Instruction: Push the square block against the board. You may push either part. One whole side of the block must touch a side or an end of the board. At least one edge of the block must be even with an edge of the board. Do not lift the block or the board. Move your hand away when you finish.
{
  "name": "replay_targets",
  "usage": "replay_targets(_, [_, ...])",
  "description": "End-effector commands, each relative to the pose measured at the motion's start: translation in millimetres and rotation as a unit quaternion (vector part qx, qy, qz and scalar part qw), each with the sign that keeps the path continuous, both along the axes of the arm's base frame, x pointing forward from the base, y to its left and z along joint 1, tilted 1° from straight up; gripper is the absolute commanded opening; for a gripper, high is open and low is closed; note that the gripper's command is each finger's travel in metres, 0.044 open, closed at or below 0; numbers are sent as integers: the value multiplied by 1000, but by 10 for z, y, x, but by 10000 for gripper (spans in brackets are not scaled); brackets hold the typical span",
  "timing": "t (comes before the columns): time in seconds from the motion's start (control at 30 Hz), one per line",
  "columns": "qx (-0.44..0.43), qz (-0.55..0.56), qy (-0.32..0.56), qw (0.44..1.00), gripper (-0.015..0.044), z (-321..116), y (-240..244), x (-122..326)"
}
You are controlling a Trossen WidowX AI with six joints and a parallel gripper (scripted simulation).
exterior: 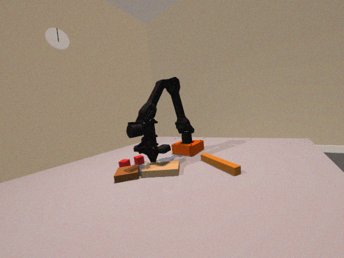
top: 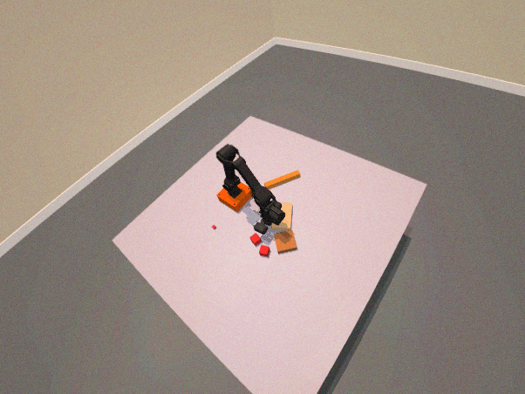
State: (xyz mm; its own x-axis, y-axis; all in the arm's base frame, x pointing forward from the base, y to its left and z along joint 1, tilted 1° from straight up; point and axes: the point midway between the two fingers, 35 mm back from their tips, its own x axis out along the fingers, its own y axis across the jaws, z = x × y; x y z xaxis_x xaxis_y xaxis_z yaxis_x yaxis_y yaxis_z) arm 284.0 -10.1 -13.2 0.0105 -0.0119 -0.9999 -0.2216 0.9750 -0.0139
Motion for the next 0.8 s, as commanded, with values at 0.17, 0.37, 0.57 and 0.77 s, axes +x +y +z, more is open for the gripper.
replay_targets(0.17, [3,-1,-1,1000,0,-6,88,145])
replay_targets(0.37, [3,-1,-1,1000,0,-8,71,95])
replay_targets(0.57, [3,-1,-1,1000,0,-13,40,3])
replay_targets(0.77, [3,-1,0,1000,0,-20,11,-92])
